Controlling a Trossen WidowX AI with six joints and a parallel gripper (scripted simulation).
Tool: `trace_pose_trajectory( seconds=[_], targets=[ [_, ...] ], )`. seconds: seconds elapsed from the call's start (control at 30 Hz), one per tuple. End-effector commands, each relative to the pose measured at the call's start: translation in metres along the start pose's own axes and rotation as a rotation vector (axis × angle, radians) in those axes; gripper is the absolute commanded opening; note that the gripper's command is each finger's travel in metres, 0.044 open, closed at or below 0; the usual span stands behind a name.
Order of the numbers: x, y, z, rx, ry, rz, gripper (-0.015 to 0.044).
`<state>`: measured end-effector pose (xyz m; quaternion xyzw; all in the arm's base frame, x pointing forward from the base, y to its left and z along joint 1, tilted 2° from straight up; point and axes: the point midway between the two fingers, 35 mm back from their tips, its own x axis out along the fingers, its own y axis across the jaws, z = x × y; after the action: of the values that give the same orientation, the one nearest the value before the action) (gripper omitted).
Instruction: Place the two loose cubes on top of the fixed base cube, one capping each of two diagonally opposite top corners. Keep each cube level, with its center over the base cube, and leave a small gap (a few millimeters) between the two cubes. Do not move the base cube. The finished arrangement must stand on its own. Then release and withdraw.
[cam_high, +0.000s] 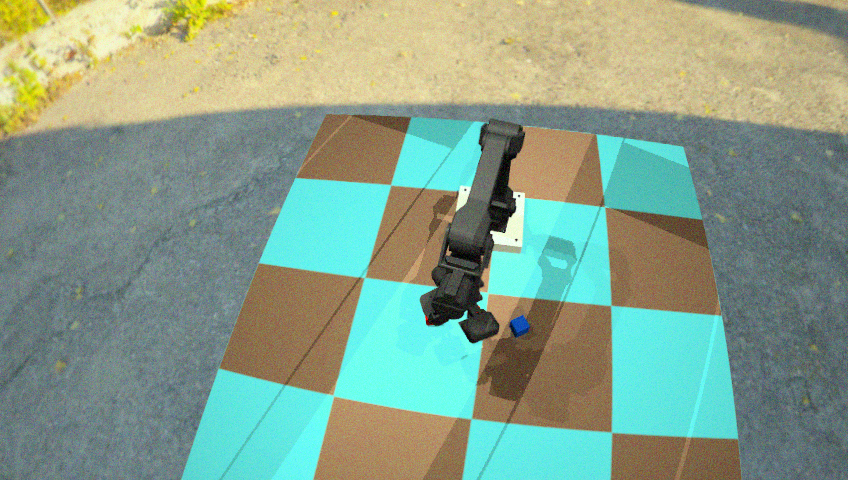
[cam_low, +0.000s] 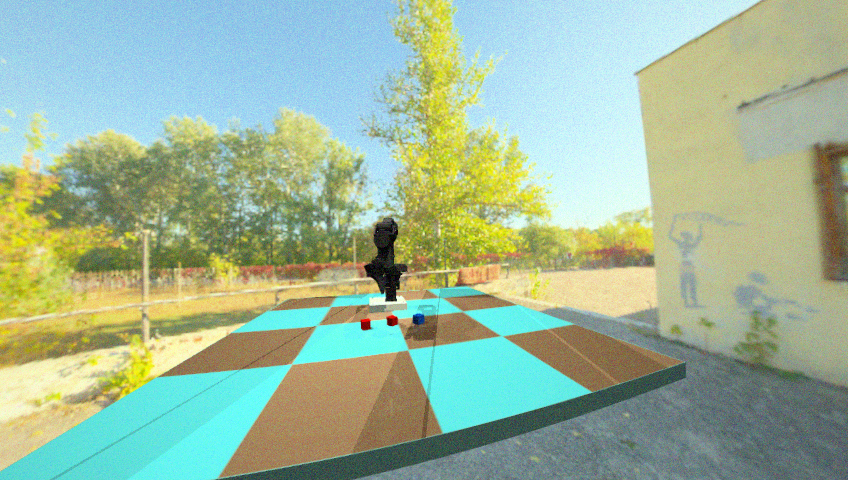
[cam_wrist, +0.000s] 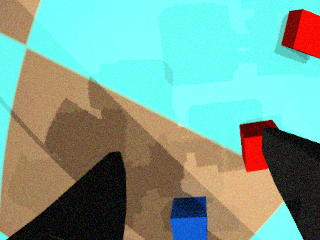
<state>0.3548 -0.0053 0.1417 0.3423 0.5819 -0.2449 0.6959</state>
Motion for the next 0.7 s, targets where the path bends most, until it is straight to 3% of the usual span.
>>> trace_pose_trajectory(
  seconds=[0.0,0.2,0.4,0.67],
  targets=[
    [0.003,-0.034,0.016,0.126,0.018,-0.074,0.0265],
    [0.004,-0.089,0.034,0.321,0.055,-0.183,0.0265],
    [0.006,-0.096,0.036,0.343,0.060,-0.195,0.0265],
    [0.064,-0.107,0.030,0.343,0.060,-0.195,0.0265]
  ],
)
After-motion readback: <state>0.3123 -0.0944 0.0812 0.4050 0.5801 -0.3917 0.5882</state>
